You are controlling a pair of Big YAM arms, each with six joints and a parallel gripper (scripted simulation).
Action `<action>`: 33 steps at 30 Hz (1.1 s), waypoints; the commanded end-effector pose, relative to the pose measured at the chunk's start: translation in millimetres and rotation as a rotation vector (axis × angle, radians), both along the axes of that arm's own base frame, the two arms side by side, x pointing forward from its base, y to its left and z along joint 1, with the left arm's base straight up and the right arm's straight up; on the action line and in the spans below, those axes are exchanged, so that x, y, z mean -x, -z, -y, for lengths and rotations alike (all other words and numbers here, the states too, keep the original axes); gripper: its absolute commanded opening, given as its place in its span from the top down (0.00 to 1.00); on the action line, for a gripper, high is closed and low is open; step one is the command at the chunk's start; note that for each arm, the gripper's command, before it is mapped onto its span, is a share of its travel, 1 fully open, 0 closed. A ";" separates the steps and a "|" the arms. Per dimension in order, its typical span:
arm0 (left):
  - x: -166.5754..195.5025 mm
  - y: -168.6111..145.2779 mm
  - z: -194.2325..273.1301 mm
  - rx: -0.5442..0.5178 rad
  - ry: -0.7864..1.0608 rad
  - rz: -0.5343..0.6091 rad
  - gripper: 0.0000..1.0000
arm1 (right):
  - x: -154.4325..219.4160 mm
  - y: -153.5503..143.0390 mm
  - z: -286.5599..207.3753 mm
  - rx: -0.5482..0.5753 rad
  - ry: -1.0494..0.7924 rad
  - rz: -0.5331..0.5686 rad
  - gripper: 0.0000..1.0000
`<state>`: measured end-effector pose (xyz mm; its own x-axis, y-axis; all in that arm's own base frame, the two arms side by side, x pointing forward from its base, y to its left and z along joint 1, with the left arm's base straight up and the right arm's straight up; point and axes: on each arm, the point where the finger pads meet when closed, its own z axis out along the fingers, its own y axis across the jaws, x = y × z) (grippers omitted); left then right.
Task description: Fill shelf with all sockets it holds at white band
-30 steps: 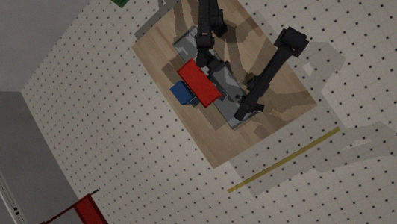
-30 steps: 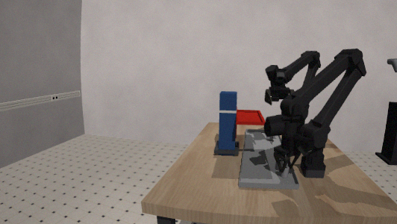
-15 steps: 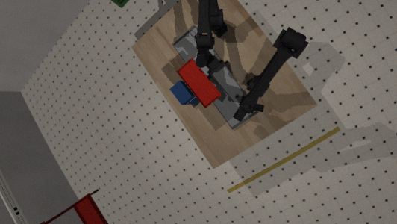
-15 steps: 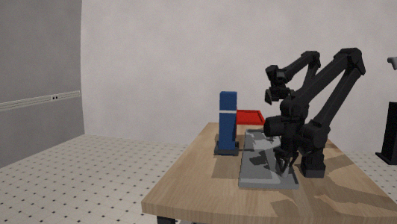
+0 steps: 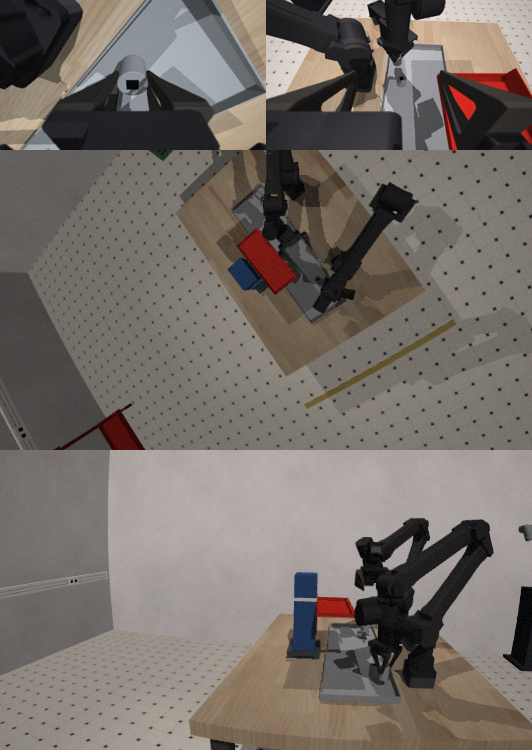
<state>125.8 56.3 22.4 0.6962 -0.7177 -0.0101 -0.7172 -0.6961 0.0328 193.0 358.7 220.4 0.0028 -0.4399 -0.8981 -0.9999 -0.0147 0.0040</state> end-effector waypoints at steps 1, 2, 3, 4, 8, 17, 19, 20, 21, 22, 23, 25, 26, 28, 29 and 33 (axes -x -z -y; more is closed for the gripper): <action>-18.4 -67.0 -7.9 -0.032 -0.007 0.065 0.73 | 0.6 -31.1 -10.0 -0.057 -0.013 0.042 0.00; -18.0 -74.8 -7.8 -0.032 -0.007 0.065 0.73 | 0.6 -31.1 -10.0 -0.057 -0.013 0.042 0.00; -17.8 -78.3 -7.7 -0.032 -0.007 0.066 0.73 | 0.6 -31.1 -10.0 -0.057 -0.013 0.042 0.00; -17.7 -83.7 -7.7 -0.032 -0.007 0.066 0.73 | 0.6 -31.1 -10.0 -0.057 -0.013 0.042 0.00; -16.0 -113.2 -7.0 -0.033 -0.007 0.068 0.73 | 0.6 -31.1 -10.0 -0.057 -0.013 0.042 0.00; -13.4 -169.3 -5.8 -0.034 -0.007 0.071 0.73 | 0.6 -31.1 -10.0 -0.057 -0.013 0.042 0.00; -12.7 -179.5 -5.6 -0.035 -0.007 0.071 0.73 | 0.6 -31.1 -10.0 -0.057 -0.013 0.042 0.00; -12.5 -184.6 -5.5 -0.035 -0.007 0.072 0.73 | 0.6 -31.1 -10.0 -0.057 -0.013 0.042 0.00; -12.5 -190.6 -5.5 -0.033 -0.007 0.067 0.73 | 0.6 -31.1 -10.0 -0.057 -0.013 0.042 0.00; -12.7 -196.3 -5.6 -0.031 -0.007 0.063 0.73 | 0.6 -31.1 -10.0 -0.057 -0.013 0.042 0.00; -12.0 -206.4 -5.3 -0.038 -0.007 0.079 0.73 | 0.6 -31.1 -10.0 -0.057 -0.013 0.042 0.00; -11.6 -222.0 -5.0 -0.055 -0.007 0.117 0.73 | 0.6 -31.1 -10.0 -0.057 -0.013 0.042 0.00; -11.7 -228.1 -5.0 -0.066 -0.007 0.140 0.73 | 0.6 -31.1 -10.0 -0.057 -0.013 0.042 0.00; -11.7 -228.1 -5.0 -0.066 -0.007 0.140 0.73 | 0.6 -31.1 -10.0 -0.057 -0.013 0.042 0.00; -11.3 -235.6 -4.8 -0.078 -0.007 0.169 0.73 | 0.6 -31.1 -10.0 -0.057 -0.013 0.042 0.00; -10.2 -251.8 -4.3 -0.105 -0.007 0.227 0.73 | 0.6 -31.1 -10.0 -0.057 -0.013 0.042 0.00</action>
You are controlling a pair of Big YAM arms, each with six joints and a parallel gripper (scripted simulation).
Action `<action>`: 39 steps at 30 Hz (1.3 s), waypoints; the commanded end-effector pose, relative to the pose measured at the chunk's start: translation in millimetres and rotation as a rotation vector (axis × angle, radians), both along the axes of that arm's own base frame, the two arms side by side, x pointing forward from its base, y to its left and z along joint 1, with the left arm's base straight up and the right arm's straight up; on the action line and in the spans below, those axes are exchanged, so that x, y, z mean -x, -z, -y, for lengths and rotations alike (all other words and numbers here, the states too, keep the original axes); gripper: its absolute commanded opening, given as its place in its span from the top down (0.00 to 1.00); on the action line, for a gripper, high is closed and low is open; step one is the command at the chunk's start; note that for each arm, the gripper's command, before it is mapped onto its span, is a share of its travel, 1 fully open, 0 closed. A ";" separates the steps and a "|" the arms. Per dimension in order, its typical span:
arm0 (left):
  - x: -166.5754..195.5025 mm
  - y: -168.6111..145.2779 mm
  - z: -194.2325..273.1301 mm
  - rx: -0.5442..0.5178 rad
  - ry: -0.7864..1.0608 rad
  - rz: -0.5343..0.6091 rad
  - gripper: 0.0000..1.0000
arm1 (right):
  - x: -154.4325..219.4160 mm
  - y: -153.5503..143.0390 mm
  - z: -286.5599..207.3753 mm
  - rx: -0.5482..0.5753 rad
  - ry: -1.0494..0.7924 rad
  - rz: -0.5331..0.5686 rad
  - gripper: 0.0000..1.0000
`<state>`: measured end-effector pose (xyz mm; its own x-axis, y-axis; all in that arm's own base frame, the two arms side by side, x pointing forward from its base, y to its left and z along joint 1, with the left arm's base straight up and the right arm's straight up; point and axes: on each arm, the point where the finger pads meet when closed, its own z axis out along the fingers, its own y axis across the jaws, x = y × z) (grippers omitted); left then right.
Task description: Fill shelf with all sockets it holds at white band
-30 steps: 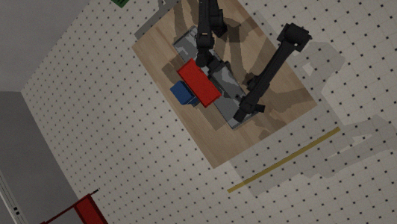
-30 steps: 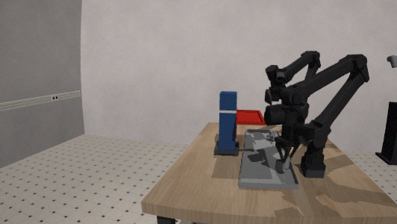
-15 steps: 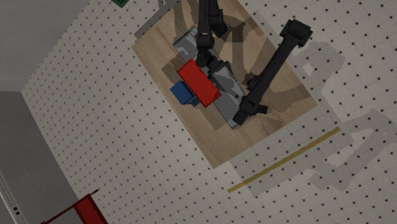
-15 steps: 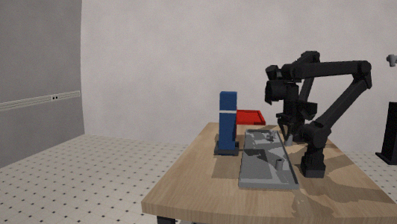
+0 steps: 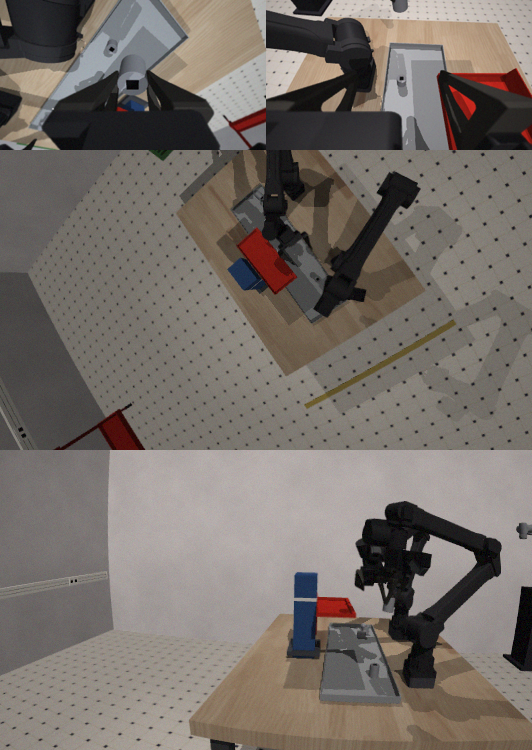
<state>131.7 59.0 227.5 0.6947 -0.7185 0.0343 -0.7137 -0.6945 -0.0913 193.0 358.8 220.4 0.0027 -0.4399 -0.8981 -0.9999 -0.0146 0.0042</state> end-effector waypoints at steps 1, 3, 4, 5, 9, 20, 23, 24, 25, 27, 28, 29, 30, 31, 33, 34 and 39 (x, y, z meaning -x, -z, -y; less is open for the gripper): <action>-4.3 -46.6 -1.6 -0.050 -0.007 0.107 0.73 | 0.5 -31.1 -10.0 -0.057 -0.013 0.042 0.00; -6.9 -47.8 -1.2 -0.048 -0.001 0.107 0.73 | 0.5 -31.1 -10.0 -0.057 -0.013 0.042 0.00; -9.4 -47.3 -0.9 -0.045 0.003 0.103 0.73 | -4.1 -37.2 -10.3 -0.060 -0.004 0.044 0.00; -13.8 -47.1 -0.2 -0.042 0.013 0.099 0.73 | -9.7 -45.1 -8.3 -0.063 0.001 0.062 0.00; -39.1 -49.0 7.7 -0.037 0.091 0.101 0.73 | -32.9 -59.7 17.1 -0.037 0.046 0.083 0.00; -102.4 -49.0 58.1 -0.018 0.336 0.092 0.73 | -70.9 -110.3 100.2 -0.001 0.196 0.076 0.00; -120.4 -46.9 82.6 -0.012 0.418 0.088 0.73 | -74.7 -129.8 123.5 -0.001 0.242 0.080 0.00; -124.5 -46.2 89.9 -0.007 0.439 0.087 0.73 | -75.2 -135.4 131.1 0.000 0.256 0.080 0.00; -128.5 -45.4 96.9 -0.006 0.460 0.086 0.73 | -75.2 -140.9 138.6 0.001 0.270 0.080 0.00; -137.0 -43.3 113.7 -0.003 0.508 0.083 0.73 | -74.0 -150.3 153.2 0.002 0.300 0.078 0.00; -137.0 -43.3 113.7 -0.003 0.508 0.083 0.73 | -74.0 -150.3 153.2 0.002 0.300 0.078 0.00; -137.0 -43.3 113.7 -0.003 0.508 0.083 0.73 | -74.0 -150.3 153.2 0.002 0.300 0.078 0.00; -141.2 -42.0 123.4 -0.002 0.535 0.081 0.73 | -72.8 -161.5 165.5 0.002 0.322 0.082 0.00; -145.3 -40.4 134.3 0.000 0.563 0.080 0.73 | -70.2 -171.7 176.9 0.001 0.344 0.085 0.00; -151.8 -37.2 155.1 0.003 0.616 0.077 0.73 | -65.9 -177.7 187.7 0.001 0.372 0.078 0.00; -154.4 -35.5 165.7 0.004 0.641 0.075 0.73 | -63.6 -181.5 193.2 0.000 0.386 0.075 0.00; -160.9 -26.2 216.6 0.009 0.761 0.067 0.73 | -49.9 -203.1 217.9 -0.008 0.453 0.067 0.00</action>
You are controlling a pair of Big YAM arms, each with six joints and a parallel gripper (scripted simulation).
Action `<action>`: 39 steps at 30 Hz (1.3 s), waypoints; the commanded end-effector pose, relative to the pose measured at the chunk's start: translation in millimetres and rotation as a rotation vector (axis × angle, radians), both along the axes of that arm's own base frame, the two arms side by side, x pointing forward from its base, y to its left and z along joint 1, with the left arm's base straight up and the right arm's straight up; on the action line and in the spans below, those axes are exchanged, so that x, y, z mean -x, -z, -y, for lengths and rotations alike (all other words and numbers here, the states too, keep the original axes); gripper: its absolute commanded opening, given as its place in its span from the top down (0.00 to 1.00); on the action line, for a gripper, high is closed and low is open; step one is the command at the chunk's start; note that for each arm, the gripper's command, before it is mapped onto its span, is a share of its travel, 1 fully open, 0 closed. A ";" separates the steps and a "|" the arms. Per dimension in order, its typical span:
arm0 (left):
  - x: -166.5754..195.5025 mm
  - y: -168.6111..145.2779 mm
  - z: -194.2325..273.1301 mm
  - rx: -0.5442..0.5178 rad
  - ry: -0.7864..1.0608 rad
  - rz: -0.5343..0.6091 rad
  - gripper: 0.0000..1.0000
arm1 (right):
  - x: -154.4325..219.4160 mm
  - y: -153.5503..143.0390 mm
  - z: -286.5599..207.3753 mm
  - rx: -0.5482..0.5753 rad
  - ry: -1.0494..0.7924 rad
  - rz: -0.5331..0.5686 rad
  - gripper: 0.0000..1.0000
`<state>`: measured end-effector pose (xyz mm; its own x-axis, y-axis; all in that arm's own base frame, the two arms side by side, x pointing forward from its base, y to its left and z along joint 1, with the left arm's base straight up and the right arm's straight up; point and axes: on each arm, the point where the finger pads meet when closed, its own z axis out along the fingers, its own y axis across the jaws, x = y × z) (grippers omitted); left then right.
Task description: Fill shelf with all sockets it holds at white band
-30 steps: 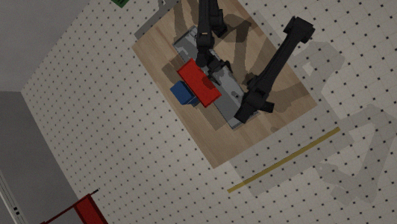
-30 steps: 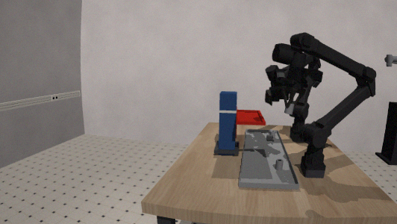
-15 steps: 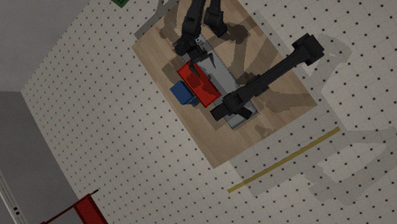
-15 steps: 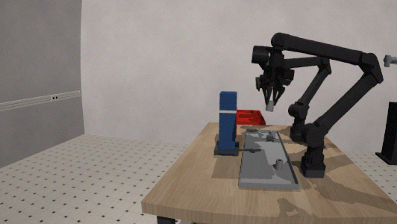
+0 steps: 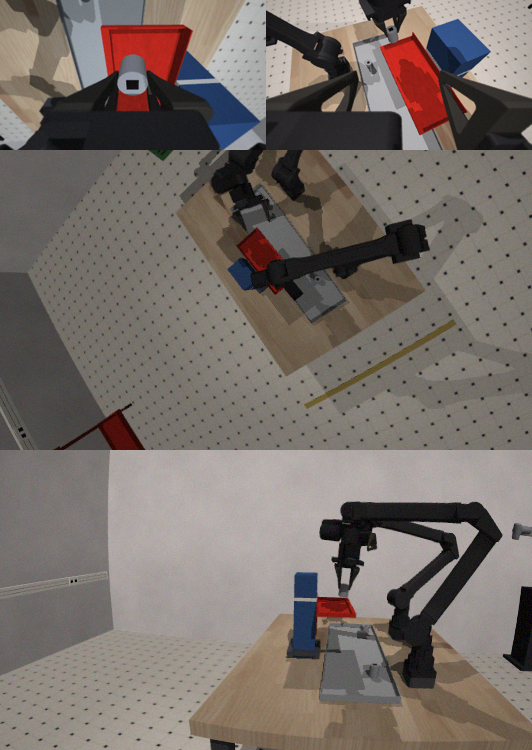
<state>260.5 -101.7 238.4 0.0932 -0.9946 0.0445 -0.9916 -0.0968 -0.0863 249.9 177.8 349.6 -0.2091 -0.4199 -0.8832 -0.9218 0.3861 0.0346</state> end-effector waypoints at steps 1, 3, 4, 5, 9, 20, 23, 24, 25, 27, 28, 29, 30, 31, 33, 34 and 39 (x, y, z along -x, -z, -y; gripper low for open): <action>-32.3 -13.1 67.0 0.019 0.111 0.061 0.73 | 10.1 -78.1 41.2 -0.013 0.055 0.106 0.00; -31.9 -9.7 83.0 0.019 0.148 0.058 0.73 | 14.8 -86.7 48.6 -0.017 0.077 0.105 0.00; -31.5 -8.6 88.5 0.019 0.161 0.057 0.73 | 15.2 -90.4 52.0 -0.019 0.085 0.101 0.00; -31.0 -7.2 94.8 0.018 0.175 0.056 0.73 | 17.1 -94.9 55.0 -0.022 0.094 0.103 0.00; -30.8 -4.4 101.9 0.015 0.192 0.052 0.73 | 18.0 -96.7 56.2 -0.025 0.098 0.103 0.00; -18.5 35.7 83.4 -0.004 0.185 0.021 0.73 | 18.0 -96.7 56.2 -0.025 0.098 0.103 0.00; -19.1 50.6 84.0 -0.011 0.185 0.008 0.73 | 18.0 -96.7 56.2 -0.025 0.098 0.103 0.00; -19.1 50.6 84.0 -0.011 0.185 0.008 0.73 | 18.0 -96.7 56.2 -0.025 0.098 0.103 0.00; -21.8 44.7 88.3 -0.007 0.185 0.014 0.73 | 18.0 -96.7 56.2 -0.025 0.098 0.103 0.00; -30.5 31.1 99.8 0.003 0.191 0.032 0.73 | 18.0 -96.7 56.2 -0.025 0.098 0.103 0.00; -39.0 24.7 107.9 0.012 0.194 0.047 0.73 | 17.9 -96.8 56.2 -0.024 0.098 0.104 0.00; -42.8 25.9 110.9 0.015 0.195 0.051 0.73 | 17.5 -97.2 56.3 -0.024 0.098 0.107 0.00; -40.2 33.6 109.3 0.008 0.195 0.040 0.73 | 17.2 -97.5 56.3 -0.024 0.098 0.109 0.00; -36.7 41.7 107.4 0.001 0.197 0.028 0.73 | 17.1 -97.5 56.4 -0.024 0.098 0.110 0.00; -35.2 44.8 105.5 0.005 0.195 0.034 0.73 | 17.1 -97.5 56.4 -0.024 0.098 0.110 0.00; -34.8 45.2 102.2 0.008 0.195 0.041 0.73 | 17.1 -97.5 56.4 -0.024 0.098 0.110 0.00; -26.8 41.7 94.6 0.005 0.195 0.037 0.52 | 17.1 -97.4 56.4 -0.024 0.099 0.110 0.00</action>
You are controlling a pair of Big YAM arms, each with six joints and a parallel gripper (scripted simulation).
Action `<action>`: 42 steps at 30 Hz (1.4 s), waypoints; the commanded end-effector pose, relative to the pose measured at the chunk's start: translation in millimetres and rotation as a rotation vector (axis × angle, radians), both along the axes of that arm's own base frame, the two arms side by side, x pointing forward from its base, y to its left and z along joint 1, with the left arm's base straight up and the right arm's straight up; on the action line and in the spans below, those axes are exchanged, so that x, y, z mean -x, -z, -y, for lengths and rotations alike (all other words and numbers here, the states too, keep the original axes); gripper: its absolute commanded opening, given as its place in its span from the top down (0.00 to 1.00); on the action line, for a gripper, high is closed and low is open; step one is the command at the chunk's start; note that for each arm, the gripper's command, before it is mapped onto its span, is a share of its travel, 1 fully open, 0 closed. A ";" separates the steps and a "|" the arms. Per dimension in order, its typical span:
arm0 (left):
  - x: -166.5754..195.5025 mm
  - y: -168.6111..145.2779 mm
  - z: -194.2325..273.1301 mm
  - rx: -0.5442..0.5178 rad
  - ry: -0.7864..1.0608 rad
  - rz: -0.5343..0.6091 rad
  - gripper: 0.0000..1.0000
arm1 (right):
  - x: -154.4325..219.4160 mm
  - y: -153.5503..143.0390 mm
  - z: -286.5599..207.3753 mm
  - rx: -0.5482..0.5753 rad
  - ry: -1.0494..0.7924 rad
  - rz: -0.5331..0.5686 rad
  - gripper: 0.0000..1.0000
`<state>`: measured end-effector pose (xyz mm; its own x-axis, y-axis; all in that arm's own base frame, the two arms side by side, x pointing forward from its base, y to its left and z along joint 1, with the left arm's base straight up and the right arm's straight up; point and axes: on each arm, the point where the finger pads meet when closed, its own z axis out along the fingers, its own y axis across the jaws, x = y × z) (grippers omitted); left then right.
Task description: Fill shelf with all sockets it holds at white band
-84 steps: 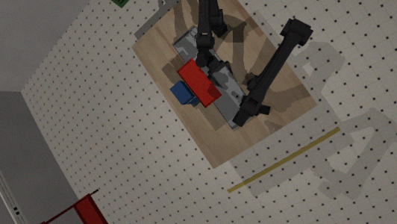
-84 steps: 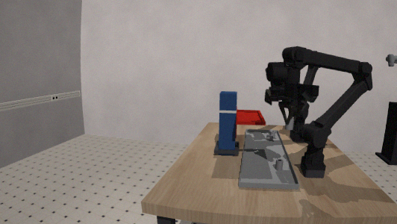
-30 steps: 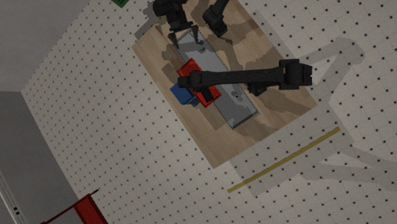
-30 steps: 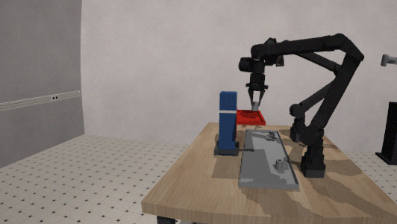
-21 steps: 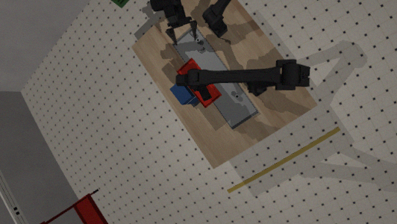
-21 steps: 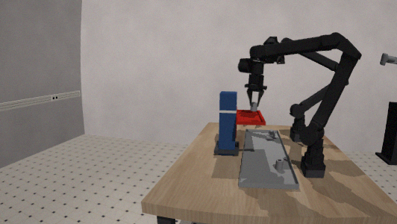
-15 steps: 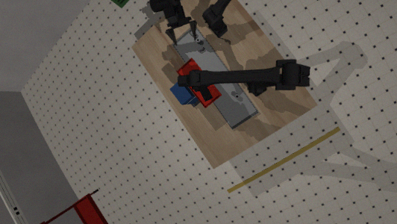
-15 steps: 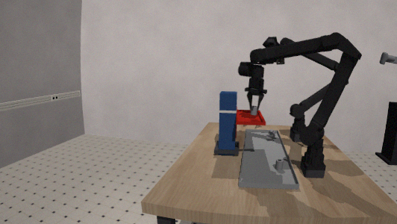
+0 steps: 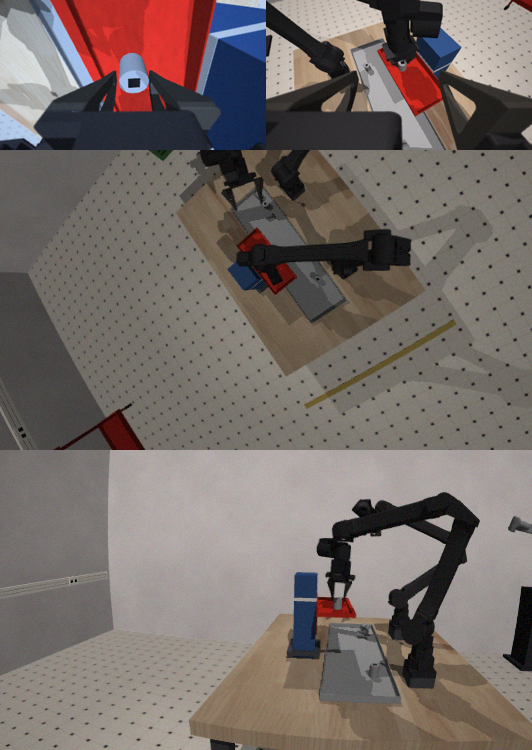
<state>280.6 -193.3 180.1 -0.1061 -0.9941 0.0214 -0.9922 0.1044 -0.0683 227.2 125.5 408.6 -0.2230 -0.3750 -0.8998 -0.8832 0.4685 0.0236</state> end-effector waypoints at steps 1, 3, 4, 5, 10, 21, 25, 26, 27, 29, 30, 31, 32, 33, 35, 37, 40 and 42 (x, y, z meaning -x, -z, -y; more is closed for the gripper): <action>-6.7 -16.5 3.0 0.034 -0.005 0.052 0.52 | -5.6 -38.5 4.1 0.008 0.008 0.084 0.00; -8.5 -24.0 7.2 0.045 -0.005 0.066 0.52 | -5.6 -38.5 4.1 0.008 0.008 0.084 0.00; -10.8 -31.6 10.6 0.055 -0.007 0.080 0.52 | -5.6 -38.5 4.1 0.008 0.008 0.084 0.00; -11.4 -35.8 11.9 0.061 -0.006 0.088 0.52 | -5.6 -38.5 4.1 0.008 0.008 0.084 0.00; -8.4 -47.8 12.9 0.072 -0.003 0.101 0.52 | -5.6 -38.5 4.1 0.008 0.008 0.084 0.00; -7.2 -63.2 11.8 0.075 -0.004 0.105 0.52 | -5.6 -38.5 4.1 0.008 0.008 0.083 0.00; -10.6 -67.9 7.8 0.071 -0.012 0.104 0.41 | -5.6 -38.5 4.1 0.008 0.008 0.083 0.00; -11.8 -68.5 8.3 0.066 -0.013 0.099 0.35 | -5.6 -38.5 4.1 0.008 0.008 0.083 0.00; -10.7 -76.1 7.5 0.070 -0.013 0.105 0.35 | -5.6 -38.5 4.1 0.008 0.008 0.083 0.00; -7.4 -94.4 5.5 0.076 -0.013 0.114 0.35 | -5.6 -38.5 4.1 0.008 0.008 0.083 0.00; -4.6 -103.3 6.1 0.079 -0.012 0.115 0.35 | -5.6 -38.5 4.1 0.008 0.008 0.083 0.00; -2.5 -111.0 6.2 0.078 -0.001 0.115 0.35 | -5.6 -38.5 4.1 0.008 0.008 0.083 0.00; 0.2 -117.6 7.2 0.072 0.031 0.119 0.35 | -5.6 -38.5 4.1 0.008 0.008 0.083 0.00; 2.8 -121.2 8.8 0.066 0.071 0.125 0.35 | -5.6 -38.5 4.1 0.008 0.008 0.083 0.00; 4.3 -124.0 9.0 0.059 0.105 0.132 0.35 | -5.6 -38.5 4.1 0.008 0.008 0.083 0.00; 6.2 -127.0 9.5 0.048 0.154 0.143 0.35 | -5.6 -38.5 4.1 0.008 0.008 0.083 0.00; 14.4 -136.9 11.1 -0.009 0.346 0.202 0.35 | -5.6 -38.5 4.1 0.008 0.008 0.083 0.00; 21.6 -129.7 9.2 -0.057 0.442 0.219 0.35 | -5.6 -38.5 4.1 0.008 0.008 0.083 0.00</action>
